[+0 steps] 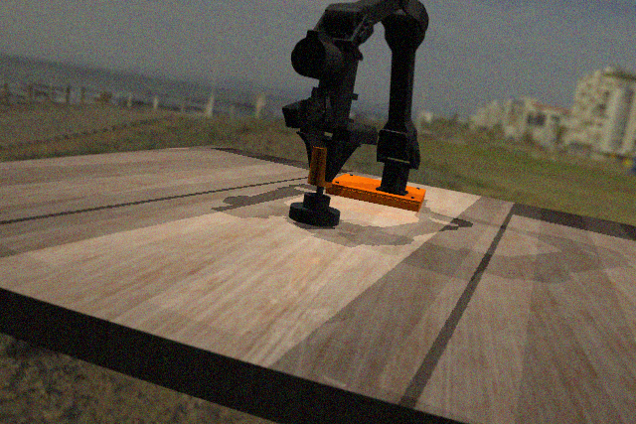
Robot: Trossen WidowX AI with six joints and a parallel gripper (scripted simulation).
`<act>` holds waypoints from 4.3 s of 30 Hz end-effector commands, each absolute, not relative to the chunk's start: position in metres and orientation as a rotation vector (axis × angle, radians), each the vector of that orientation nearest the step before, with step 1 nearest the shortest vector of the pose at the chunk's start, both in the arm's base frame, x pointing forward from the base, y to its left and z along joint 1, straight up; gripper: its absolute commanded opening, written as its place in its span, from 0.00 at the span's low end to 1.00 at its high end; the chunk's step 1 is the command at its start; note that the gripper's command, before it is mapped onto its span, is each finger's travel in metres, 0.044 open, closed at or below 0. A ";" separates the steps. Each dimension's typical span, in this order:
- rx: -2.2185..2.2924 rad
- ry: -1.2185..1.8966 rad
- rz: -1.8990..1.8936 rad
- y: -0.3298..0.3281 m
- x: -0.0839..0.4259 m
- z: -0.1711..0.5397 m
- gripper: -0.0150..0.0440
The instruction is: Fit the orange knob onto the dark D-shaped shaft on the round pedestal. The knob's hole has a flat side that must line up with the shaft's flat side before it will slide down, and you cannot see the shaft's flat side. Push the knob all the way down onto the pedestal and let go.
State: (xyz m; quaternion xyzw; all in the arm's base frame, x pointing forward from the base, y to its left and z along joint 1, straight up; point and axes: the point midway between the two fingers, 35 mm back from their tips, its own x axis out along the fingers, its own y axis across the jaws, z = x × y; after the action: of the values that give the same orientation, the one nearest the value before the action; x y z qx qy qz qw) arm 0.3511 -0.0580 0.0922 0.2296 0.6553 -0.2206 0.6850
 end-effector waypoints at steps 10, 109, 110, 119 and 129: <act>0.518 1.470 -0.497 -0.058 0.351 0.094 0.25; 0.976 1.313 -0.936 -0.058 0.350 0.097 0.25; 1.000 1.302 -0.959 -0.058 0.349 0.097 0.25; 1.008 1.298 -0.966 -0.058 0.350 0.096 0.25; 1.008 1.298 -0.966 -0.058 0.355 0.096 0.25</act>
State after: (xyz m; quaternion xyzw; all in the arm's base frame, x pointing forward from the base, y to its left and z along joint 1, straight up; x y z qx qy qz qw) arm 0.3515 -0.0579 0.0933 0.4285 0.5580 -0.4139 0.5776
